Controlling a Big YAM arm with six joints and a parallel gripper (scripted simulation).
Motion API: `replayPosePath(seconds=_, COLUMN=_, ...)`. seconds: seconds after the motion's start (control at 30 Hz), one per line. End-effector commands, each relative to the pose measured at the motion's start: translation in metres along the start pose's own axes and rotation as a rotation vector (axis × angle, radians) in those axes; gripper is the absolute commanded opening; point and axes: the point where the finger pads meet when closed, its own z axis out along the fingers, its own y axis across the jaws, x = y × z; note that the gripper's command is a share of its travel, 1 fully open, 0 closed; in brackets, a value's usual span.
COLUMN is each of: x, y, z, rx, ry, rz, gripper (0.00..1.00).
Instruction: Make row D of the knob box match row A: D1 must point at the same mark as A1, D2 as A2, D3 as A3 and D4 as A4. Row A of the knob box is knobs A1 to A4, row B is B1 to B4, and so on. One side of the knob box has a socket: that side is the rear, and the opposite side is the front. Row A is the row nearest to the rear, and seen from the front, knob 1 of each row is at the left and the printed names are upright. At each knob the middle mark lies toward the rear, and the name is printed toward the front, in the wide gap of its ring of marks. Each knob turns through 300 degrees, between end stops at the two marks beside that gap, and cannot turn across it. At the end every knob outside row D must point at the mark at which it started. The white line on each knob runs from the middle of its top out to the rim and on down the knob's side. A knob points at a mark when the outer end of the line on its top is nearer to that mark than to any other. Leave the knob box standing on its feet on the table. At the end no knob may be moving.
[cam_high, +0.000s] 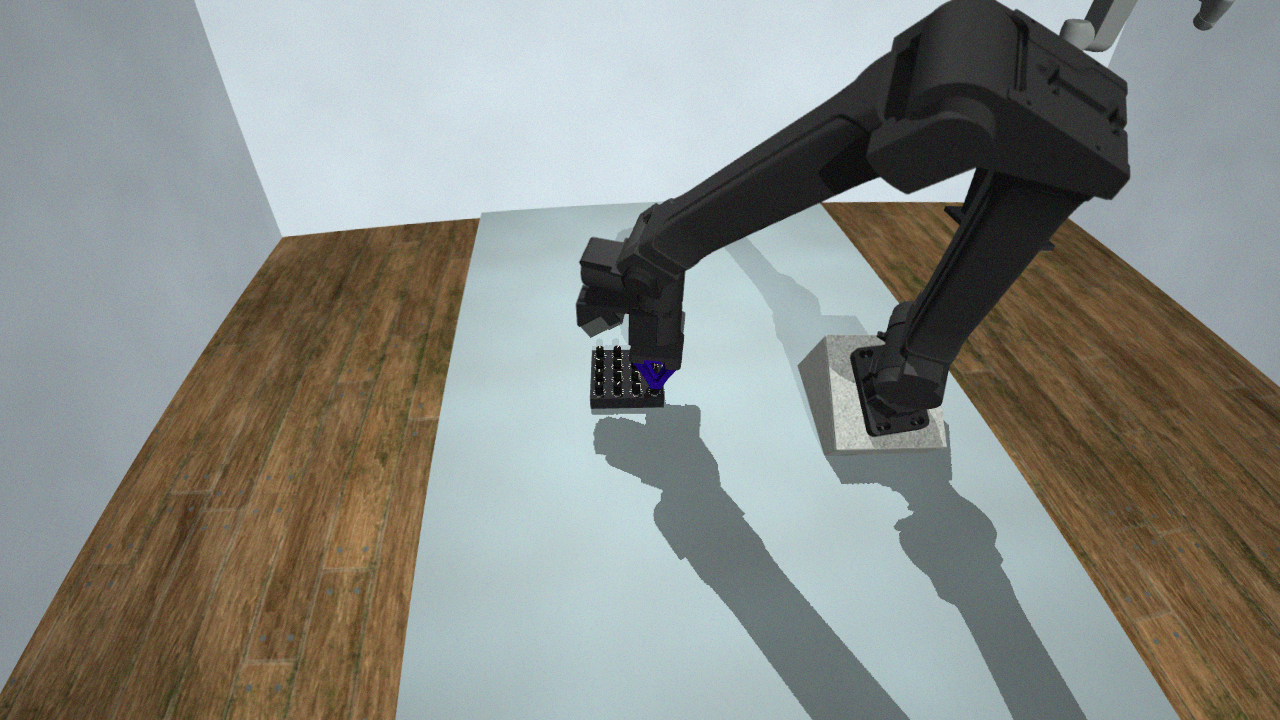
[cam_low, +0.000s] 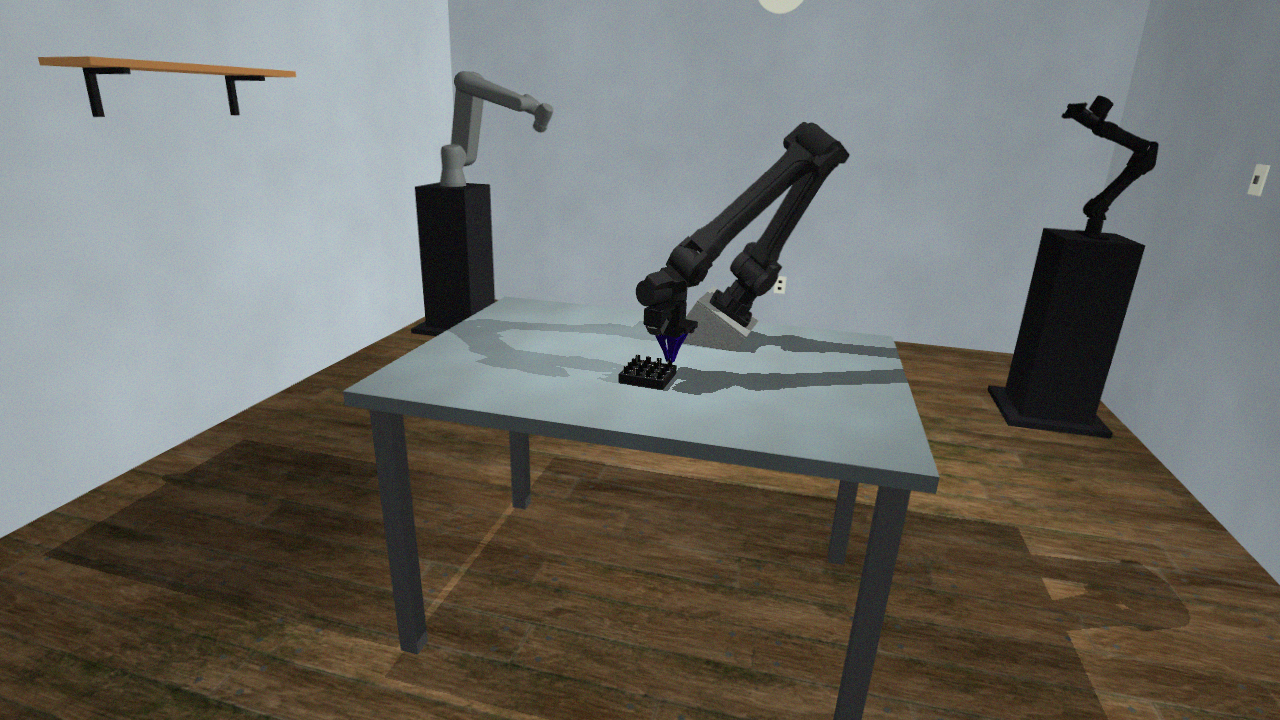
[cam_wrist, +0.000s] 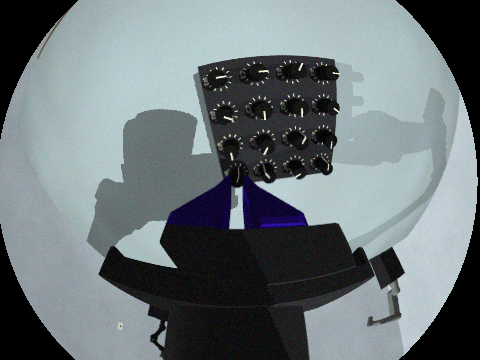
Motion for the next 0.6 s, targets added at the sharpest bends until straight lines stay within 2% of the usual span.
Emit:
replayPosePath(seconds=0.0, x=-0.0023, y=0.0002, z=0.0052, rx=-0.004, ry=0.007, rz=0.003, gripper=0.09)
replayPosePath(seconds=0.27, x=-0.0023, y=0.0003, z=0.0052, rx=-0.004, ry=0.007, rz=-0.045, gripper=0.09)
replayPosePath(seconds=0.57, x=-0.002, y=0.0004, z=0.0053, rx=-0.005, ry=0.007, rz=-0.194, gripper=0.09)
